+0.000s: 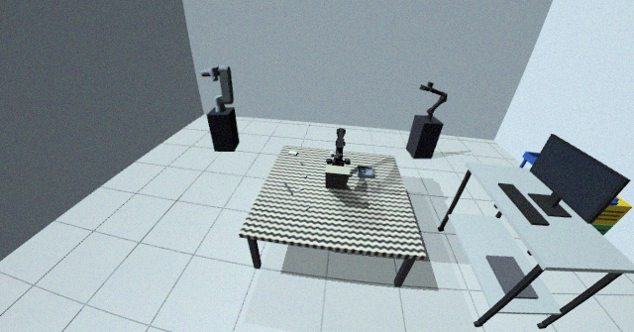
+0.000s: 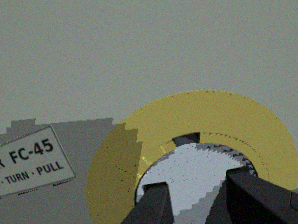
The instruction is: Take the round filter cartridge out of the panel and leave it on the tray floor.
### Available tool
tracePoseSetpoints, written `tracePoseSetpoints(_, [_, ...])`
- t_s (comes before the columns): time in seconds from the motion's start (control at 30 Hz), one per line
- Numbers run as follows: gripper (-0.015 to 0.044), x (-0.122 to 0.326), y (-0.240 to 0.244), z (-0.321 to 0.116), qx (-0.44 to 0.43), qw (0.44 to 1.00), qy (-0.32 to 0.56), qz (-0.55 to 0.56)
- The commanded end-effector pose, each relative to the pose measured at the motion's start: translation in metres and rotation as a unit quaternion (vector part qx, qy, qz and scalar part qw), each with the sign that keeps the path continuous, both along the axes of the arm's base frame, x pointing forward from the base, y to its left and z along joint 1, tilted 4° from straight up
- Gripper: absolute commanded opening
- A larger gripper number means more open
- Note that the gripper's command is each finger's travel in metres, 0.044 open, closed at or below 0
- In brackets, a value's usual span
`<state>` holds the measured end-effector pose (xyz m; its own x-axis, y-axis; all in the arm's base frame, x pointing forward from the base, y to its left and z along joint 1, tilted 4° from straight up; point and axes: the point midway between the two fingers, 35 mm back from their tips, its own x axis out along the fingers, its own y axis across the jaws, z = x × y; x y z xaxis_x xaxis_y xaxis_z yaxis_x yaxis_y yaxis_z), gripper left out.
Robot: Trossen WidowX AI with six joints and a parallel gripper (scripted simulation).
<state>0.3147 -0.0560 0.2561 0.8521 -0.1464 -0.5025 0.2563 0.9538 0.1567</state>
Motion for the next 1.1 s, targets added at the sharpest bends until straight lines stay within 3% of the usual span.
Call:
tracePoseSetpoints(0.0, [0.0, 0.0028, -0.0004, -0.0029, 0.048, 0.998, -0.006, -0.028])
tracePoseSetpoints(0.53, [0.0, 0.0038, -0.0006, -0.0037, 0.279, 0.945, -0.046, -0.165])
tracePoseSetpoints(1.07, [0.0, 0.0038, -0.0006, -0.0037, 0.49, 0.818, -0.082, -0.29])
